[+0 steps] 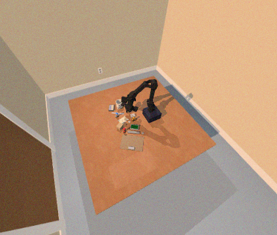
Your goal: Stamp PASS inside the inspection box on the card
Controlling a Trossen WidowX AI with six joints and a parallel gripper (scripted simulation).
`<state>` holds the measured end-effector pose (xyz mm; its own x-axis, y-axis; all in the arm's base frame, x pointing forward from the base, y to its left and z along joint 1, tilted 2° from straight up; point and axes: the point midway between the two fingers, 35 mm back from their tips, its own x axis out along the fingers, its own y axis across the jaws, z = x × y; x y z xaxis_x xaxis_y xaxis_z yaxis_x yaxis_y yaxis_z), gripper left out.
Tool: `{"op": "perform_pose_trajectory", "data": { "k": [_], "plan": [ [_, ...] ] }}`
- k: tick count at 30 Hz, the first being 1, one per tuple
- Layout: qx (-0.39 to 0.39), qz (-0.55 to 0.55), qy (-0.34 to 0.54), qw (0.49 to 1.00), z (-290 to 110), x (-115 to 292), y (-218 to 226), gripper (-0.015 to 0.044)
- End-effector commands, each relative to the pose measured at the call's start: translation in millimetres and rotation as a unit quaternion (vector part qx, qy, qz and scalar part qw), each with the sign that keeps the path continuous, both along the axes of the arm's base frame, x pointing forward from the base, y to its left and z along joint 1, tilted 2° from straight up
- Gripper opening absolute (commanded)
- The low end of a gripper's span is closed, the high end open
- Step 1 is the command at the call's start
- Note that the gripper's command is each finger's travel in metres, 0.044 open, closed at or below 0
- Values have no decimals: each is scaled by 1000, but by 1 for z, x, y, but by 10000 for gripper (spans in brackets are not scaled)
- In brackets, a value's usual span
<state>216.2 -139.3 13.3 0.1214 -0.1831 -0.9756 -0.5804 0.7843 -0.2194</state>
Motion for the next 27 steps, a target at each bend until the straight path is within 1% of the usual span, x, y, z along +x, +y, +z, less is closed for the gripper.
{"op": "perform_pose_trajectory", "data": {
  "k": [1,15,25,27],
  "plan": [
    [2,2,1,1000,-8,-1,1,0],
    [2,2,2,1000,-28,-3,1,0],
    [1,0,0,1000,-25,-2,0,259],
    [1,0,0,1000,-25,-2,0,259]
  ]
}}
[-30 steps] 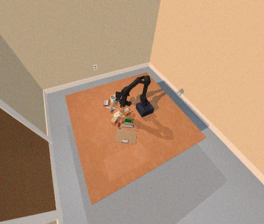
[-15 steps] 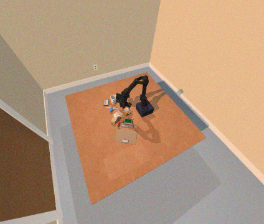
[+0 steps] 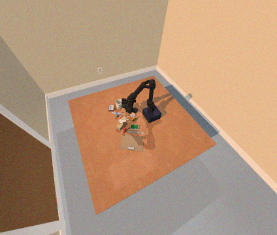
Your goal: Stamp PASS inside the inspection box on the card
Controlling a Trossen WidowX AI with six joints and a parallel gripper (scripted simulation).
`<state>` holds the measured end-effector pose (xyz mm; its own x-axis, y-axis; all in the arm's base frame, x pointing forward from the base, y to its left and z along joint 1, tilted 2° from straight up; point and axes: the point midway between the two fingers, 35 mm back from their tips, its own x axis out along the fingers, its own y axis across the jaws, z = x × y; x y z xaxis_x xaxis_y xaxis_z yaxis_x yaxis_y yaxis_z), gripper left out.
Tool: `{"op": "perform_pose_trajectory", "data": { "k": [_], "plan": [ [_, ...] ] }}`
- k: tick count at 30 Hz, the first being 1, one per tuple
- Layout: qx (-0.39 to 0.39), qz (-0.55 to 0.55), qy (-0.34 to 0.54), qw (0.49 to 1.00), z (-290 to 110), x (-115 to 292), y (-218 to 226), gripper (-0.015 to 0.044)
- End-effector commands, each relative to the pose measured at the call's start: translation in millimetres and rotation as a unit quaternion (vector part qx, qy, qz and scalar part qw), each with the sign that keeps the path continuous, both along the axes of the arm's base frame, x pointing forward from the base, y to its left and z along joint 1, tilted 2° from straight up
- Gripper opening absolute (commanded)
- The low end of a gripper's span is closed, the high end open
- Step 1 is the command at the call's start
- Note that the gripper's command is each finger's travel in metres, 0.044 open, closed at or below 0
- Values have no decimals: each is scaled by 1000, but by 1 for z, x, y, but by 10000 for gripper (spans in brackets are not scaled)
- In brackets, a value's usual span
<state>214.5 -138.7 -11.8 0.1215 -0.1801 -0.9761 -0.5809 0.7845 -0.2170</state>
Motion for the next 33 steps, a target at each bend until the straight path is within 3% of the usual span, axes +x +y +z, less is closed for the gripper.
{"op": "perform_pose_trajectory", "data": {
  "k": [1,9,33],
  "plan": [
    [0,0,0,1000,3,1,0,259],
    [0,1,1,1000,115,-3,5,259],
    [1,3,1,1000,117,-4,6,259]
  ]
}}
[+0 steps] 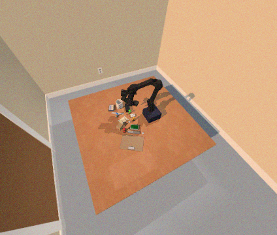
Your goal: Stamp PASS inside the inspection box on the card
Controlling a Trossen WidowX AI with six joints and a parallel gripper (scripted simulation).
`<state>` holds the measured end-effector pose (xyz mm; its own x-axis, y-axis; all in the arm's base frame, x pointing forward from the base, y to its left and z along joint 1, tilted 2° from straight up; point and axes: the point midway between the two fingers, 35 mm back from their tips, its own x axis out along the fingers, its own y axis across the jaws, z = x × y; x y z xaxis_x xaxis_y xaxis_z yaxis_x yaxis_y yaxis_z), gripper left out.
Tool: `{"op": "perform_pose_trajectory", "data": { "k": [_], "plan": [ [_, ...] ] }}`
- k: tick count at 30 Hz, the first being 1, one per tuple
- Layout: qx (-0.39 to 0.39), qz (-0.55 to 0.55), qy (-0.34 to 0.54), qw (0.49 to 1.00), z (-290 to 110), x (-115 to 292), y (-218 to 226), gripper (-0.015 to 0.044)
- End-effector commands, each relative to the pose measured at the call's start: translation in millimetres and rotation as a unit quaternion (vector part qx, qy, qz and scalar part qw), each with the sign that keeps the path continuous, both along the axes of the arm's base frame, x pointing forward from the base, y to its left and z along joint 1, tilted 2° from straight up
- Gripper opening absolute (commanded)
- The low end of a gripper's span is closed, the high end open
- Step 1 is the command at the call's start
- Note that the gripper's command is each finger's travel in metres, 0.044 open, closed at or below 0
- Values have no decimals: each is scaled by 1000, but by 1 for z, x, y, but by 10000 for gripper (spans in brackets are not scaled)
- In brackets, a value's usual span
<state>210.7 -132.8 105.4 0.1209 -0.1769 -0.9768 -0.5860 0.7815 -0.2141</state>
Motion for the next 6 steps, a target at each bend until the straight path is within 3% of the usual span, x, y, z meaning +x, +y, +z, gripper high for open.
{"op": "perform_pose_trajectory", "data": {
  "k": [1,6],
  "plan": [
    [0,0,0,1000,0,0,0,259],
    [0,0,0,1000,0,0,0,259]
  ]
}}
